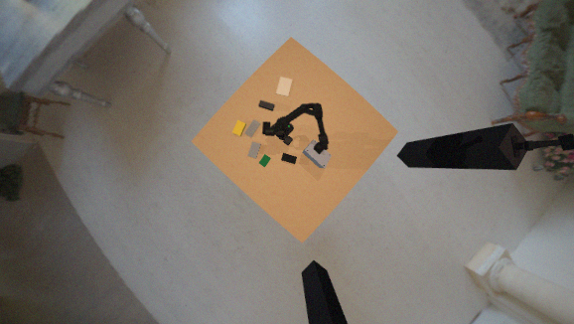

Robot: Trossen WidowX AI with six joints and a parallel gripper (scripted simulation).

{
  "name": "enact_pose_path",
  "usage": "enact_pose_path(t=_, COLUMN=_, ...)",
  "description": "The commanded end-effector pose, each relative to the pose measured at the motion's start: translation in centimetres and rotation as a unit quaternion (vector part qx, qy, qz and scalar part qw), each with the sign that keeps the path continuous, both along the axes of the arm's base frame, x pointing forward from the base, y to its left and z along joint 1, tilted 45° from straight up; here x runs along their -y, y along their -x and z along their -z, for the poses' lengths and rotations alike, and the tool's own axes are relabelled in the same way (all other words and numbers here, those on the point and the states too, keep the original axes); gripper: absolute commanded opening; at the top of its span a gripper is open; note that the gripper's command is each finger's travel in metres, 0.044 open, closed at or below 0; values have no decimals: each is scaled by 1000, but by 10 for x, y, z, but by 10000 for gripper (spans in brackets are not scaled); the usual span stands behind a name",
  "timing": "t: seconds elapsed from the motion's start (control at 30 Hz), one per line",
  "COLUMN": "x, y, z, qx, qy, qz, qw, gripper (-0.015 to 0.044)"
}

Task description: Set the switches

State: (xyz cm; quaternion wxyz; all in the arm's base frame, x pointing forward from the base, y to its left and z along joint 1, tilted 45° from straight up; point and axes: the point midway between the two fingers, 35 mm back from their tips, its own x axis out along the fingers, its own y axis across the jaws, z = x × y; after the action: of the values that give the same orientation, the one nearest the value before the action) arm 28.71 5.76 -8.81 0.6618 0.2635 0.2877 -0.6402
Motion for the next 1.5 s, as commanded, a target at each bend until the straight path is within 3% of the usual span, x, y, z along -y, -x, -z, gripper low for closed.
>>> enact_pose_path(t=0.0, x=4, y=2, z=3, qx=-4, qy=6, qz=-1, qw=1000, gripper=338)
enact_pose_path(t=1.27, x=12, y=1, z=22, qx=-2, qy=2, qz=1, qw=1000, gripper=338)
enact_pose_path(t=1.4, x=13, y=1, z=22, qx=-2, qy=2, qz=1, qw=1000, gripper=440)
enact_pose_path(t=1.47, x=13, y=1, z=22, qx=-2, qy=2, qz=1, qw=1000, gripper=440)
